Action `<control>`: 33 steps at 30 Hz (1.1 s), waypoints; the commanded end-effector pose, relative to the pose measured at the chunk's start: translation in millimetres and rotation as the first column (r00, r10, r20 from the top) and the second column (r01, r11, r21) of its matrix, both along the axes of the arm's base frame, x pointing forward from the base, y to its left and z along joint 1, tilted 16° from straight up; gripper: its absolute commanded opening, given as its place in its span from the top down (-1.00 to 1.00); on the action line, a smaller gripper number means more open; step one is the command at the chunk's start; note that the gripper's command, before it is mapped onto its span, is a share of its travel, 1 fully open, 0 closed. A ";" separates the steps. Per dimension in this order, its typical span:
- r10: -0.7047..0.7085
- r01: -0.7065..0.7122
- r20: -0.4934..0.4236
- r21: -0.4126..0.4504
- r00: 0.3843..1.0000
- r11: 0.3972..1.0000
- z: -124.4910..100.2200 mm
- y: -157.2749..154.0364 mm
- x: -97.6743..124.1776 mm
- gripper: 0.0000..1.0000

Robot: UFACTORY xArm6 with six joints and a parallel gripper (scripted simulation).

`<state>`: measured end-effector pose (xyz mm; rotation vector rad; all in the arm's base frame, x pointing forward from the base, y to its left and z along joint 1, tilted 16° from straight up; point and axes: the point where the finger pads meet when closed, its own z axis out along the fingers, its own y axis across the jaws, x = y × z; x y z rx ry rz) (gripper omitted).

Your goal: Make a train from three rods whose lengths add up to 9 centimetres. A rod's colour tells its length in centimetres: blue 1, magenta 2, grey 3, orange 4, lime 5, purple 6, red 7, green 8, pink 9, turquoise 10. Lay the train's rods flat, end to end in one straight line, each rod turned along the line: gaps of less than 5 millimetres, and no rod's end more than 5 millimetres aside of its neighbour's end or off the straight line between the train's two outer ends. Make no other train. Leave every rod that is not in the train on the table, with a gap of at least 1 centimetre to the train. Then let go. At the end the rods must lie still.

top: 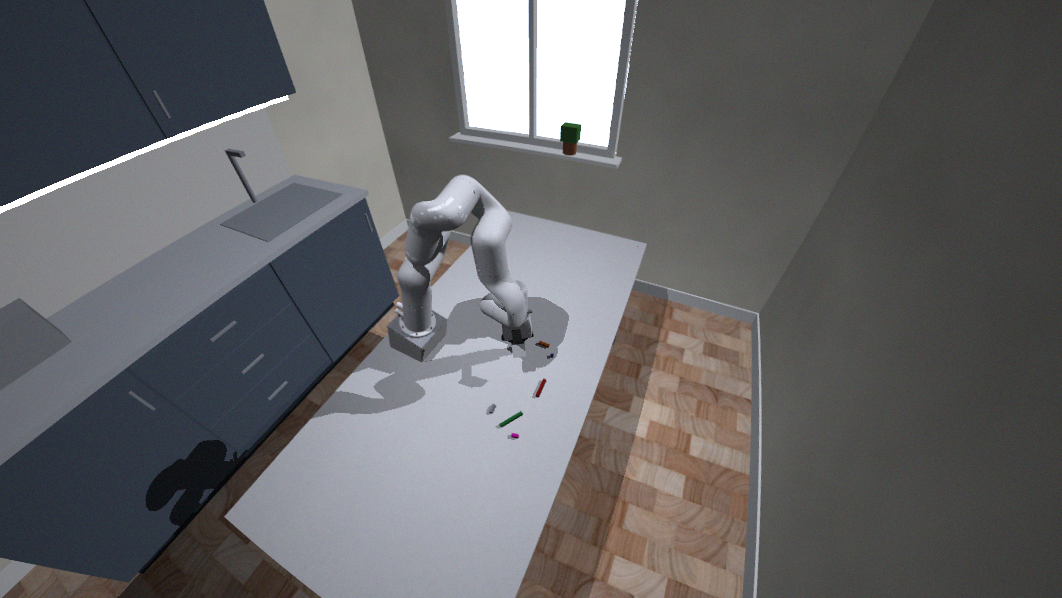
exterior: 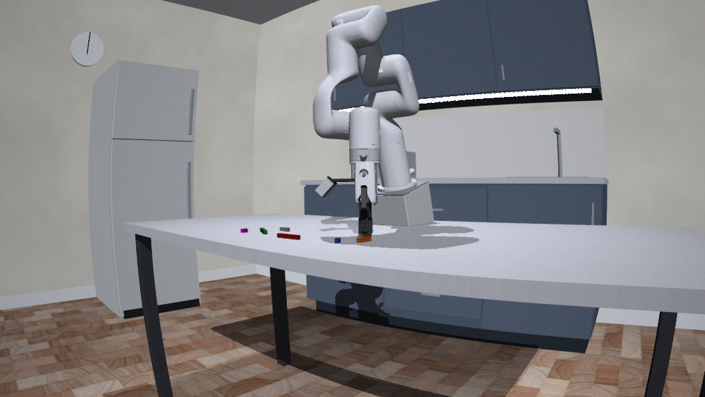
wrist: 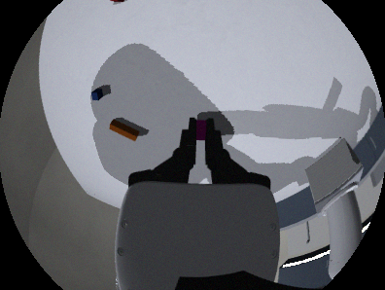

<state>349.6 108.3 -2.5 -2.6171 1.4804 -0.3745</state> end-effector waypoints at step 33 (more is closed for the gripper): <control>0.000 0.000 0.000 0.001 1.000 1.000 93.4 2.5 -24.8 0.92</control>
